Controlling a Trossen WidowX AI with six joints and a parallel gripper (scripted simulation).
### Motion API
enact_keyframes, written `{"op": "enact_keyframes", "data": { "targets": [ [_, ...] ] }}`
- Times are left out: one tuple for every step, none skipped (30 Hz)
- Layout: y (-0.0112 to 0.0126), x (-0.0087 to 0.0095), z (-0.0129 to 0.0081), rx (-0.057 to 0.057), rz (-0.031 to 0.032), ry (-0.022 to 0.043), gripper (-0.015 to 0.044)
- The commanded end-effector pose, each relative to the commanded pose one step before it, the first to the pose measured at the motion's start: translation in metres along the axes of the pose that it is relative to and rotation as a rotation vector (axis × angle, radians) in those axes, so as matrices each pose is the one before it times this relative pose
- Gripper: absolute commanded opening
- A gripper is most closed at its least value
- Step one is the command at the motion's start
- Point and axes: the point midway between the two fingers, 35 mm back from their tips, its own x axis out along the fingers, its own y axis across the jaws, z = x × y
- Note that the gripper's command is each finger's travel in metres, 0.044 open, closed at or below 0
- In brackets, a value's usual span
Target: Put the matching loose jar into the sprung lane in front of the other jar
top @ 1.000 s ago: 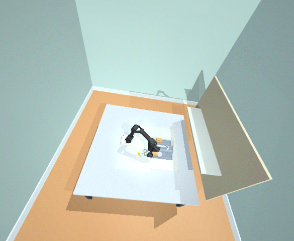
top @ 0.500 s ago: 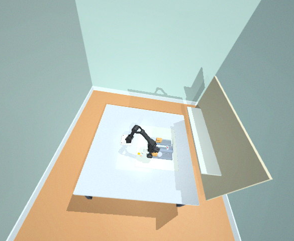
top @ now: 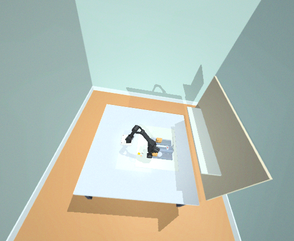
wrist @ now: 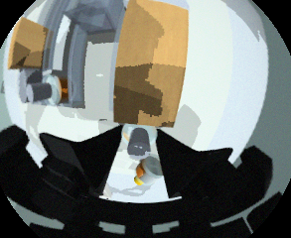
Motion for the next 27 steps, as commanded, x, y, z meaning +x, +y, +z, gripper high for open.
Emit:
{"op": "enact_keyframes", "data": {
  "targets": [
    [-0.00052, 0.00055, -0.00024, -0.0034, -0.00354, 0.00157, 0.0144],
    [0.00000, 0.00000, 0.00000, 0.0000, 0.00000, 0.00000, 0.0118],
    [0.00012, -0.00007, -0.00015, 0.0010, -0.00088, 0.00036, 0.0092],
    [0.00034, -0.00020, -0.00046, 0.0031, -0.00263, 0.00108, 0.0065],
    [0.00057, -0.00034, -0.00077, 0.0051, -0.00441, 0.00177, 0.0039],
    [0.00078, -0.00048, -0.00109, 0.0071, -0.00620, 0.00239, 0.0013],
    [0.00018, -0.00216, -0.00071, 0.0075, -0.00531, 0.00181, 0.0000],
    [-0.00049, -0.00318, -0.00007, 0.0052, -0.00246, 0.00063, 0.0000],
    [-0.00056, -0.00280, 0.00008, 0.0035, -0.00121, 0.00021, 0.0000],
    [-0.00076, -0.00364, 0.00014, 0.0041, -0.00119, 0.00013, 0.0000],
    [-0.00092, -0.00455, 0.00011, 0.0052, -0.00147, 0.00017, 0.0000],
    [-0.00103, -0.00528, 0.00003, 0.0060, -0.00170, 0.00019, 0.0000],
    [-0.00032, 0.00071, -0.00088, 0.0033, -0.00027, 0.00389, 0.0000],
    [-0.00088, 0.00195, -0.00242, 0.0091, -0.00076, 0.01070, 0.0000],
    [-0.00143, 0.00318, -0.00395, 0.0147, -0.00129, 0.01750, 0.0000],
    [-0.00197, 0.00441, -0.00545, 0.0202, -0.00191, 0.02429, 0.0000],
    [-0.00250, 0.00563, -0.00691, 0.0255, -0.00264, 0.03106, 0.0000],
    [-0.00332, 0.00258, -0.00322, 0.0382, -0.00169, 0.00925, 0.0000],
    [-0.00384, -0.00151, 0.00152, 0.0489, 0.00071, -0.01799, 0.0000],
    [-0.00383, -0.00155, 0.00167, 0.0488, 0.00108, -0.01796, 0.0000],
    [-0.00381, -0.00158, 0.00183, 0.0487, 0.00144, -0.01794, 0.0000],
    [-0.00378, -0.00162, 0.00198, 0.0486, 0.00181, -0.01791, 0.0000],
    [-0.00009, -0.00097, 0.00038, -0.0021, 0.00012, -0.00147, 0.0000],
    [-0.00027, -0.00293, 0.00111, -0.0062, 0.00035, -0.00441, 0.0000],
    [-0.00045, -0.00491, 0.00180, -0.0103, 0.00052, -0.00735, 0.0000],
    [-0.00055, -0.00610, 0.00213, -0.0127, 0.00054, -0.00908, 0.0000],
    [-0.00039, -0.00605, 0.00202, -0.0132, 0.00058, -0.00858, 0.0000]
  ]
}}
